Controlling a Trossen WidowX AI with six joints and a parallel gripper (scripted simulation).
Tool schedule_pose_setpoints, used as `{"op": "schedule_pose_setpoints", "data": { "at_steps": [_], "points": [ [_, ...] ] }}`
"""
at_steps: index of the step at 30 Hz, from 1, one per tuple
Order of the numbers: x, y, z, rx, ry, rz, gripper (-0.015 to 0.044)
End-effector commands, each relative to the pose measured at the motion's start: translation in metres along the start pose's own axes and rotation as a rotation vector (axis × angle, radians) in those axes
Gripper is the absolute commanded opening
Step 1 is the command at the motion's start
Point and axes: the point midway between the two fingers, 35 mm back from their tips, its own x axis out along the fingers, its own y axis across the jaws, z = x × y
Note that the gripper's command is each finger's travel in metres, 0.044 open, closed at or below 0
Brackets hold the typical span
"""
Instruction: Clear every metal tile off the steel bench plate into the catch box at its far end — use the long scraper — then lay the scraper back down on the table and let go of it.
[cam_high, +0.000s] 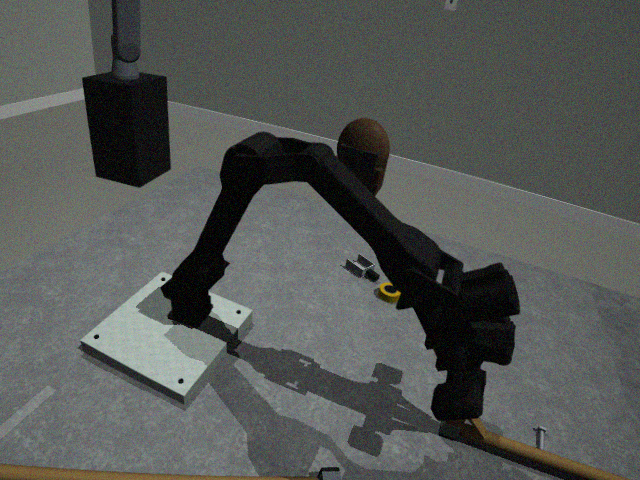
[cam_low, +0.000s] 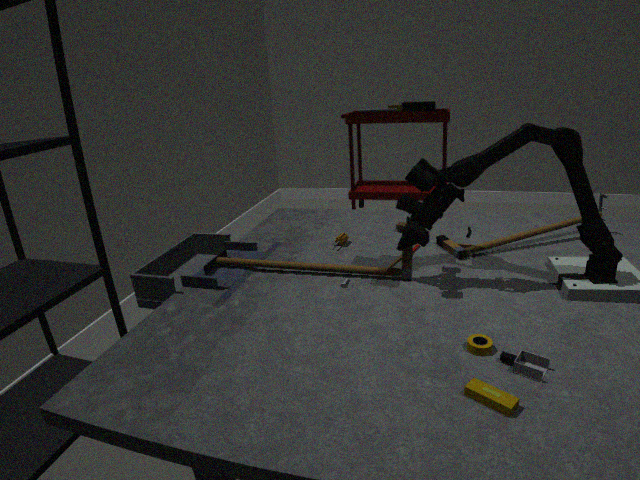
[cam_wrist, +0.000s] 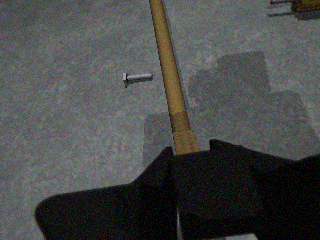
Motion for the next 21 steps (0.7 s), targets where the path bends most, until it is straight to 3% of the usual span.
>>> {"op": "schedule_pose_setpoints", "data": {
  "at_steps": [1, 21],
  "points": [
    [0.001, -0.001, 0.012, 0.006, -0.020, -0.005, 0.0000],
    [0.021, 0.000, 0.032, 0.006, -0.022, -0.005, 0.0000]
  ]
}}
